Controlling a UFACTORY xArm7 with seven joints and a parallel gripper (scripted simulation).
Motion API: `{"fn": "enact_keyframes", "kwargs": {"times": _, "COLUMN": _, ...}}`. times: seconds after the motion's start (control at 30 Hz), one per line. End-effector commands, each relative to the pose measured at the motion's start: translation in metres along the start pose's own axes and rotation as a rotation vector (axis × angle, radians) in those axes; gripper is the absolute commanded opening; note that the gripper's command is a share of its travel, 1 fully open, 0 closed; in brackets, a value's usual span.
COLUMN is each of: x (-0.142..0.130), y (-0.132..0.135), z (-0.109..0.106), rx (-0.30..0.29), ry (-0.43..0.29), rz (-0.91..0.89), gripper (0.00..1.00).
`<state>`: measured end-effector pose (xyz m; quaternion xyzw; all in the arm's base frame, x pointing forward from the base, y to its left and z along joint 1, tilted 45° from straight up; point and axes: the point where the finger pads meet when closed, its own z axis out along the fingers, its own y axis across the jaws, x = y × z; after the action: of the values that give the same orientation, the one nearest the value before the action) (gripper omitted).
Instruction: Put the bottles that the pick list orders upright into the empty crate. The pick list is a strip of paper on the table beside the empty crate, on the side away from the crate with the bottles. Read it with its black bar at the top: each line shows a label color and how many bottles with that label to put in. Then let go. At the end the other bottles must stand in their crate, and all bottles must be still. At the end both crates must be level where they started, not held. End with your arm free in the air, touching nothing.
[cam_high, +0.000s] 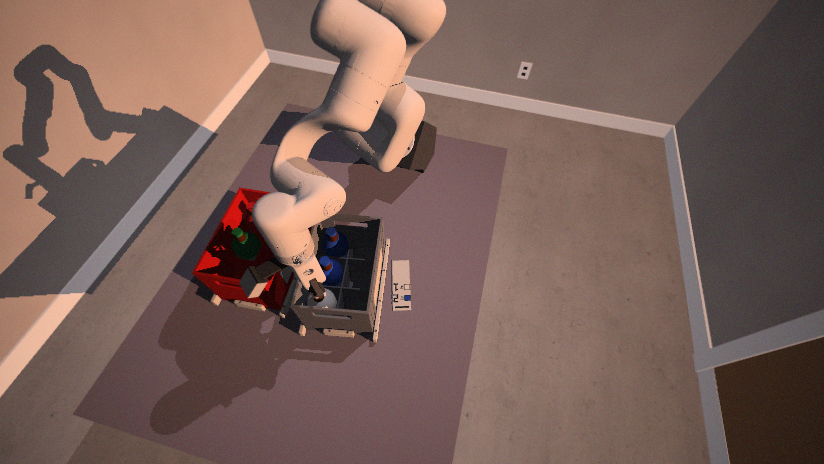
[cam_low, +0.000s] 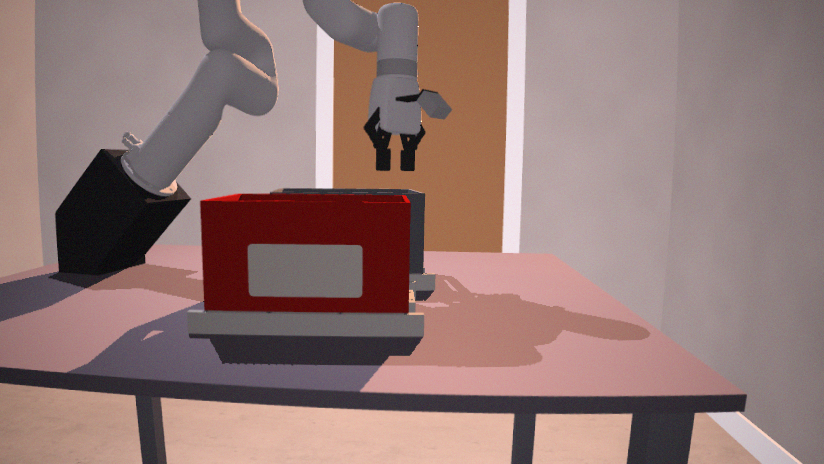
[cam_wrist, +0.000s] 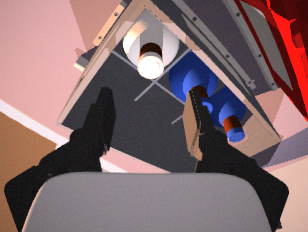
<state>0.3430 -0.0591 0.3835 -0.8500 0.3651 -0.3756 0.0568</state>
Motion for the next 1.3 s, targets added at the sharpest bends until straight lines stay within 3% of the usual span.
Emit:
{"fn": "enact_keyframes", "kwargs": {"times": 0.0, "x": 0.001, "y": -0.001, "z": -0.01, "rx": 0.002, "ry": 0.002, "rz": 0.0, "gripper": 0.65}}
{"fn": "enact_keyframes", "kwargs": {"times": 0.23, "x": -0.002, "y": -0.001, "z": -0.012, "rx": 0.002, "ry": 0.002, "rz": 0.0, "gripper": 0.65}}
{"fn": "enact_keyframes", "kwargs": {"times": 1.27, "x": -0.123, "y": -0.046, "z": -0.053, "rx": 0.003, "ry": 0.001, "rz": -0.001, "gripper": 0.65}}
